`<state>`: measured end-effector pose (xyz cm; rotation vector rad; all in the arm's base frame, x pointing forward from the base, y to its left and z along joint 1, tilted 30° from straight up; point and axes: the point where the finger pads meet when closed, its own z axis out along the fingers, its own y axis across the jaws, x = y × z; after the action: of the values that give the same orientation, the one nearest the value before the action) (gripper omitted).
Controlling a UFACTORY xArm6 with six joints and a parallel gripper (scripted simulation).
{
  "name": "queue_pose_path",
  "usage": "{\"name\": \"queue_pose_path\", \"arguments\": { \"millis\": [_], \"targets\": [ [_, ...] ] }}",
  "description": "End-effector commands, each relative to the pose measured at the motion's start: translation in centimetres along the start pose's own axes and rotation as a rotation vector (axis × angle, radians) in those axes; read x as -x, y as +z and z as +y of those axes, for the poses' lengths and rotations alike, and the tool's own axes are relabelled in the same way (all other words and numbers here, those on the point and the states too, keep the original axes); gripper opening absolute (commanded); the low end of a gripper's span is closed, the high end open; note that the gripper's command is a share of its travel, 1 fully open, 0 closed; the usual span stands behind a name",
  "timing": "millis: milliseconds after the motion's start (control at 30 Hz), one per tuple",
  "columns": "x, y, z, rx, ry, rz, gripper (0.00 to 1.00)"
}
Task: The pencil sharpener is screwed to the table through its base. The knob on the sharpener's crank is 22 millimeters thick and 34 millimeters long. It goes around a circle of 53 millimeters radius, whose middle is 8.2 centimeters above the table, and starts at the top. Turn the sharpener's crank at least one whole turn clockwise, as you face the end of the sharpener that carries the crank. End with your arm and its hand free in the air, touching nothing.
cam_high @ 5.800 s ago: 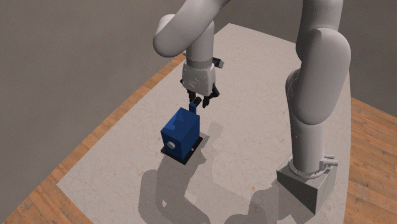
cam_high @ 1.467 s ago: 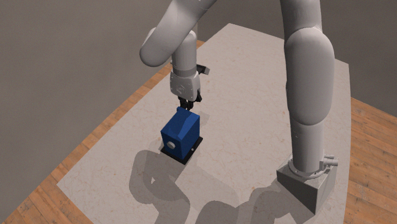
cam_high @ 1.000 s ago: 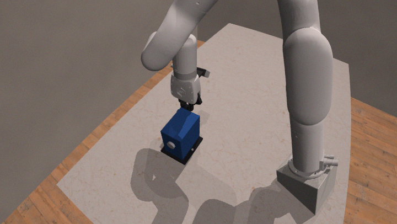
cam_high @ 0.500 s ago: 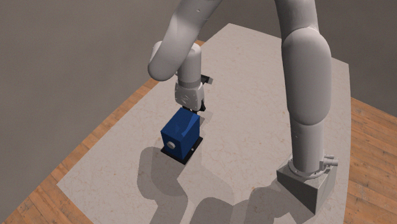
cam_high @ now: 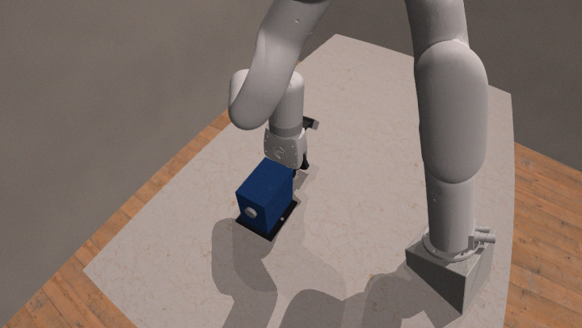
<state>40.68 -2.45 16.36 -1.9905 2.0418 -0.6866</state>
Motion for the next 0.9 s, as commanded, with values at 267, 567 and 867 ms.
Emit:
{"name": "queue_pose_path", "arguments": {
  "millis": [267, 567, 867],
  "targets": [
    [0.01, 0.14, 0.72, -0.005, 0.001, 0.001, 0.0],
    [0.01, 0.15, 0.75, -0.005, 0.001, 0.001, 0.0],
    [0.01, 0.15, 0.75, -0.005, 0.001, 0.001, 0.0]
  ]
}}
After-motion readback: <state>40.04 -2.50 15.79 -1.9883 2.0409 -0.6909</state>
